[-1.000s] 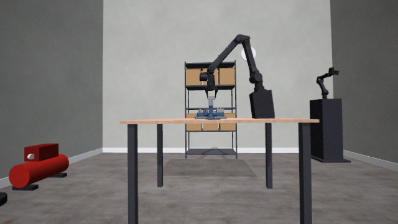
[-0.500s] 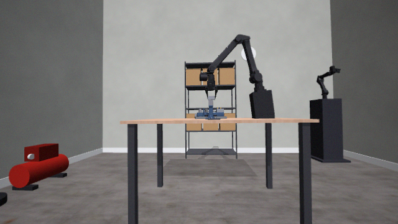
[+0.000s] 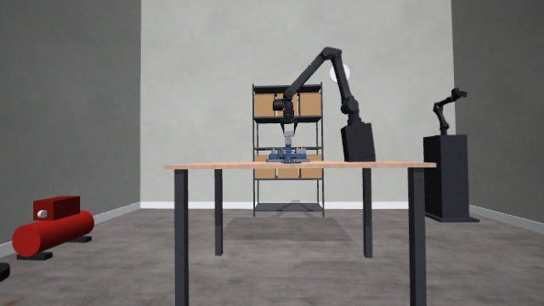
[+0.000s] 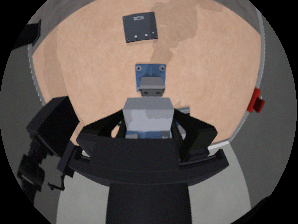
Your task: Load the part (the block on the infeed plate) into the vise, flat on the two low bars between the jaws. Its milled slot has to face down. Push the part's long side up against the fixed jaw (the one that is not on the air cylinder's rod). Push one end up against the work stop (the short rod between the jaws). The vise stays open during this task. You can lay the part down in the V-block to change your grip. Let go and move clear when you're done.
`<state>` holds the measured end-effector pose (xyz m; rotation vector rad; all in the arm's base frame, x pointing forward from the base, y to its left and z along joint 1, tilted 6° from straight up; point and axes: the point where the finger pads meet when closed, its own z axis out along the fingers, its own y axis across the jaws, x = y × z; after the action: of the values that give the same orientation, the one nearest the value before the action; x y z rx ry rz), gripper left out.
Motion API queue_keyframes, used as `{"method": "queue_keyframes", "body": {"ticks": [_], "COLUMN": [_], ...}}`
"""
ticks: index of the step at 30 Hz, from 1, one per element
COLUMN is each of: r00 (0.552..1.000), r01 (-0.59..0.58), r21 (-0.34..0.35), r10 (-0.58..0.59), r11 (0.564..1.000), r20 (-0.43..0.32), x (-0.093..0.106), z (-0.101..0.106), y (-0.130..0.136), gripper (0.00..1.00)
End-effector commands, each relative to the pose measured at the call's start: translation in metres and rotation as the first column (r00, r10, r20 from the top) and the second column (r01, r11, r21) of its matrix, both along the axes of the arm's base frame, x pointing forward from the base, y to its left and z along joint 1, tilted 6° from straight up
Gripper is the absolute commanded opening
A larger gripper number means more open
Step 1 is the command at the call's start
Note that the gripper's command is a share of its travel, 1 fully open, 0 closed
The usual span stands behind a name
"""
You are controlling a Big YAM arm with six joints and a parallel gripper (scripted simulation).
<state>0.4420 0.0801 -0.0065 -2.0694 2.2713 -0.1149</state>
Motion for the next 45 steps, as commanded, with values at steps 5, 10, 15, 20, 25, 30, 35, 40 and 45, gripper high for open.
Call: {"method": "queue_keyframes", "body": {"ticks": [5, 10, 15, 20, 25, 30, 35, 40, 45], "r00": [0.998, 0.998, 0.998, 0.998, 0.998, 0.998, 0.998, 0.998, 0.998], "r01": [-0.001, -0.001, -0.001, -0.001, -0.001, -0.001, -0.001, 0.000, -0.001], "r21": [0.009, 0.009, 0.009, 0.009, 0.009, 0.010, 0.010, 0.010, 0.010], "r10": [0.000, 0.000, 0.000, 0.000, 0.000, 0.000, 0.000, -0.001, 0.000], "r11": [1.000, 1.000, 1.000, 1.000, 1.000, 1.000, 1.000, 1.000, 1.000], "r20": [0.064, 0.063, 0.064, 0.064, 0.065, 0.065, 0.066, 0.066, 0.067], "x": [0.024, 0.023, 0.022, 0.022, 0.021, 0.020, 0.019, 0.018, 0.017], "z": [0.026, 0.032, 0.037, 0.043, 0.050, 0.058, 0.067, 0.071, 0.077], "y": [0.010, 0.010, 0.010, 0.010, 0.010, 0.010, 0.010, 0.009, 0.010], "gripper": [0.00, 0.00, 0.00, 0.00, 0.00, 0.00, 0.00, 0.00, 0.00]}}
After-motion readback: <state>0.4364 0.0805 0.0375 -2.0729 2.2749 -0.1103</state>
